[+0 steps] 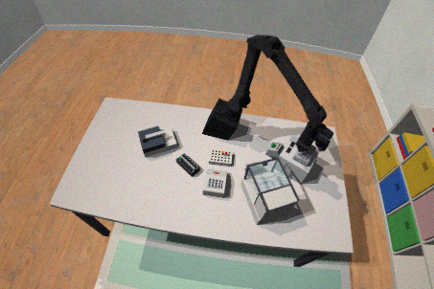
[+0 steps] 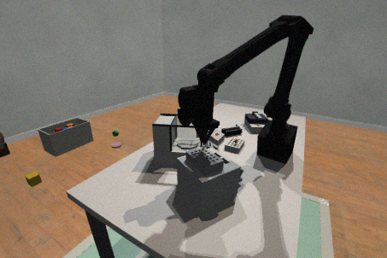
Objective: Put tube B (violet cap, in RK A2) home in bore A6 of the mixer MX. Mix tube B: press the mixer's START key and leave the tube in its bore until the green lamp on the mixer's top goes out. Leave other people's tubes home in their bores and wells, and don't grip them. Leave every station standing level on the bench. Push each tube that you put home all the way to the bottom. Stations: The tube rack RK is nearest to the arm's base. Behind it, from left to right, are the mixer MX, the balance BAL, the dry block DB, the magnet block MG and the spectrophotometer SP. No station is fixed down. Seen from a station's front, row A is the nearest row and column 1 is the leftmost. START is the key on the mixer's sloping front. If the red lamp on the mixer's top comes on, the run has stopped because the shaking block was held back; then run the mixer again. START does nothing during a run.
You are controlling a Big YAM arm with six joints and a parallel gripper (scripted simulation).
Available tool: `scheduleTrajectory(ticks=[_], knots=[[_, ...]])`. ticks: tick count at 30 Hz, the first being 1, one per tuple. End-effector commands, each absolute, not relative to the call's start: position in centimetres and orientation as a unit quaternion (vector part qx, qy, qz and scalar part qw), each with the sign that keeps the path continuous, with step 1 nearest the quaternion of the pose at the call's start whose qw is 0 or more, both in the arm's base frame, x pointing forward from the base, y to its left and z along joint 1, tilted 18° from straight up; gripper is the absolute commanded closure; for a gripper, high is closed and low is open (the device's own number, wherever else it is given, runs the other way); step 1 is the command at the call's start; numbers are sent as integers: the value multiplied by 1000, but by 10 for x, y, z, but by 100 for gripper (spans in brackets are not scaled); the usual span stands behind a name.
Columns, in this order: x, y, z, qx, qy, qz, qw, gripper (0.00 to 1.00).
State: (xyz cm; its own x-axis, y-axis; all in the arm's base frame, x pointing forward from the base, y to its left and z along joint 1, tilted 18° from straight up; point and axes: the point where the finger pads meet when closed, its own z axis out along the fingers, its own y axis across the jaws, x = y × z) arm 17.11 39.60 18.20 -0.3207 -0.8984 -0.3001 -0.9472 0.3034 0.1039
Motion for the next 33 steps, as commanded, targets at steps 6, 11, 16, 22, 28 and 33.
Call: scheduleTrajectory(ticks=[6,11,16,22,28,33], knots=[[170,406,179,-576,801,134,94,91],[170,406,179,-576,801,134,95,91],[170,407,179,-576,801,134,95,91],[170,407,180,-576,801,134,95,91],[170,407,180,-576,801,134,95,91],[169,405,174,-576,802,132,91,91]])
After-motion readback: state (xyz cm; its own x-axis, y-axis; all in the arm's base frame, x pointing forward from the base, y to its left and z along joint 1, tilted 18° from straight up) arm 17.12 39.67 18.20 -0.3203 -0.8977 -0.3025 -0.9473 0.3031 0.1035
